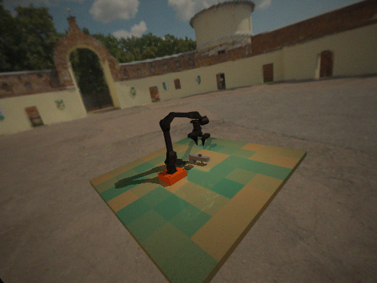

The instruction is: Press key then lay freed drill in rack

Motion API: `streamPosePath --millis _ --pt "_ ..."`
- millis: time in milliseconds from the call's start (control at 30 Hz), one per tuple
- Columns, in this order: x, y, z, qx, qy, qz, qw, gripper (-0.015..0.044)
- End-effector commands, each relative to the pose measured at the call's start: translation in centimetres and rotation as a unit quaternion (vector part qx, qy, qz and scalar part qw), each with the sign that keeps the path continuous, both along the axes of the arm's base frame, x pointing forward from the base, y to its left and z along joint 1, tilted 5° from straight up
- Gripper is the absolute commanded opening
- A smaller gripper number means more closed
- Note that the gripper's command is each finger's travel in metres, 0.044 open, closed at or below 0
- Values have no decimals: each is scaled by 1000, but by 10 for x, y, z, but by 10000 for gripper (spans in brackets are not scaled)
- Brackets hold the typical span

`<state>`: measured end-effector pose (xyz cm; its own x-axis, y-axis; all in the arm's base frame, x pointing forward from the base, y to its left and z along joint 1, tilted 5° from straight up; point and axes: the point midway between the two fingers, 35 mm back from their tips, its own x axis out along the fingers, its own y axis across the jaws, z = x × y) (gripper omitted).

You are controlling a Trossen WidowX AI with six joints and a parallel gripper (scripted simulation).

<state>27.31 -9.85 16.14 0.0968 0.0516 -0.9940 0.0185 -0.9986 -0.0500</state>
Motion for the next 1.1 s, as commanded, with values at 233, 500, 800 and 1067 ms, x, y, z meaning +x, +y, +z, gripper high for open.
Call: streamPosePath --millis 233,500,800,1067 --pt "9 27 -14 -33 -18 363 931 440" --pt "15 61 -30 -68 -39 737 672 440" --pt "16 95 -47 -88 -53 951 291 440" --pt "14 118 -58 -92 -58 994 3 440"
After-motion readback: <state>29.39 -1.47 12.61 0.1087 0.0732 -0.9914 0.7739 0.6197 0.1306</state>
